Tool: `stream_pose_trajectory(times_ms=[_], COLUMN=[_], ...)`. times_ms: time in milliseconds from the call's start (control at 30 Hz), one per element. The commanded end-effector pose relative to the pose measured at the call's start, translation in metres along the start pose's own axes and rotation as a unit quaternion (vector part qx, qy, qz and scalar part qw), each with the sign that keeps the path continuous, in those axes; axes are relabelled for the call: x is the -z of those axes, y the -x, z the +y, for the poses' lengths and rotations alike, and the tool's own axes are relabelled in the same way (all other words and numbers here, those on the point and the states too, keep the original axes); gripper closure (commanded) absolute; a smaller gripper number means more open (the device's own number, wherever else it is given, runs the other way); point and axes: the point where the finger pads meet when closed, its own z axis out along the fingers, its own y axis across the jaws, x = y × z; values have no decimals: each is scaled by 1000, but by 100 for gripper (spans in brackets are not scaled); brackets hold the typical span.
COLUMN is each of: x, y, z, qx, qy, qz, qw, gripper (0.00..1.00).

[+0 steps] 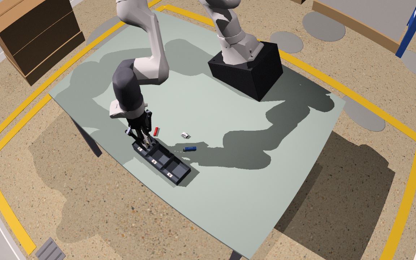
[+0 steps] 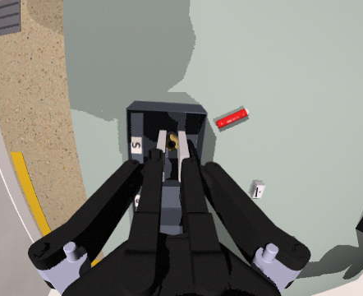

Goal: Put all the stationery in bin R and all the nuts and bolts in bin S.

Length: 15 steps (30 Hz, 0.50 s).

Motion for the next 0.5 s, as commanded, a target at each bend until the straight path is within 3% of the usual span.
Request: stream_pose_trajectory(times_ms=[0,100,133,467], x=[0,0,0,0], y=[0,0,0,0], z=[-2,-1,-1,-1], qx=[-3,-3,-3,-3], qy=[-2,-2,-2,-2], qz=[0,0,0,0], qw=[1000,1000,1000,1000], gripper=[93,93,81,81])
